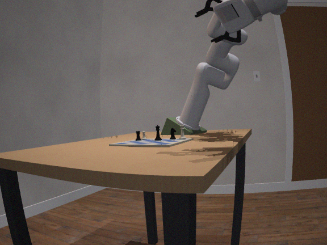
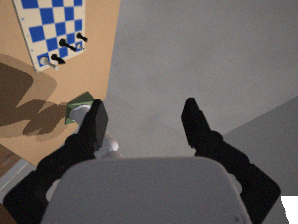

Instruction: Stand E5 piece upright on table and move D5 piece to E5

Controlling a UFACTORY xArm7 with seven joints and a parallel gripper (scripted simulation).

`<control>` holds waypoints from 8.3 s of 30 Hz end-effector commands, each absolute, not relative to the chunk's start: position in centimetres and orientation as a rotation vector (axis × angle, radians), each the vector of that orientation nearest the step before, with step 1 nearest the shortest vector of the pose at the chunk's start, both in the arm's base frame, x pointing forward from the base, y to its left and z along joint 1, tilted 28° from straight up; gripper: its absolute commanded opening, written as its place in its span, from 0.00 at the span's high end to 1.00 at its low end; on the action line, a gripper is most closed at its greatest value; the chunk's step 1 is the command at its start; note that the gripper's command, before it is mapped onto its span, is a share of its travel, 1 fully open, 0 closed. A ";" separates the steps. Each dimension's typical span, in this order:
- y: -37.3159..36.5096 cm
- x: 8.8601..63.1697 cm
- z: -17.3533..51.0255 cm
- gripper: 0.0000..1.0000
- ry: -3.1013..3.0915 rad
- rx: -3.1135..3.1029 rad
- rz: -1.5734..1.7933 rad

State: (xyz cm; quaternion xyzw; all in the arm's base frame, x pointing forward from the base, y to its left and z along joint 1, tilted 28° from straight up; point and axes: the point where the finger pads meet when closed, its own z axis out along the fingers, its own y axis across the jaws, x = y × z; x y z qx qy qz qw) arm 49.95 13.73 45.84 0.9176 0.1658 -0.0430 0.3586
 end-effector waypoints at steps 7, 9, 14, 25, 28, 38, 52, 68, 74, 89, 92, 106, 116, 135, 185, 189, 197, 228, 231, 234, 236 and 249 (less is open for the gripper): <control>13.6 49.9 46.0 0.00 0.424 2.370 -0.106; 13.6 49.9 46.0 0.00 0.424 2.370 -0.106; 13.6 49.9 46.0 0.00 0.424 2.370 -0.106; 13.1 48.7 48.8 0.00 0.464 2.379 -0.075; 12.1 46.8 52.3 0.00 0.521 2.396 -0.031; 12.1 46.8 52.3 0.00 0.521 2.396 -0.031; 10.8 45.0 55.4 0.00 0.577 2.415 0.011; 8.8 42.6 58.9 0.00 0.650 2.443 0.065; 5.8 39.8 62.3 0.00 0.745 2.480 0.132; 1.7 36.9 65.1 0.00 0.865 2.526 0.217; 1.7 36.9 65.1 0.00 0.865 2.526 0.217; -3.5 34.1 66.9 0.00 1.013 2.575 0.322; -3.5 34.1 66.9 0.00 1.013 2.575 0.322; -9.6 31.9 67.0 0.00 1.192 2.622 0.452; -22.3 30.8 61.3 0.00 1.624 2.664 0.803; -22.3 30.8 61.3 0.00 1.624 2.664 0.803; -22.3 30.8 61.3 0.00 1.624 2.664 0.803; -27.3 32.1 55.5 0.00 1.854 2.643 1.026; -27.3 32.1 55.5 0.00 1.854 2.643 1.026; -27.3 32.1 55.5 0.00 1.854 2.643 1.026; -27.3 32.1 55.5 0.00 1.854 2.643 1.026; -29.1 33.1 51.9 0.00 1.965 2.620 1.148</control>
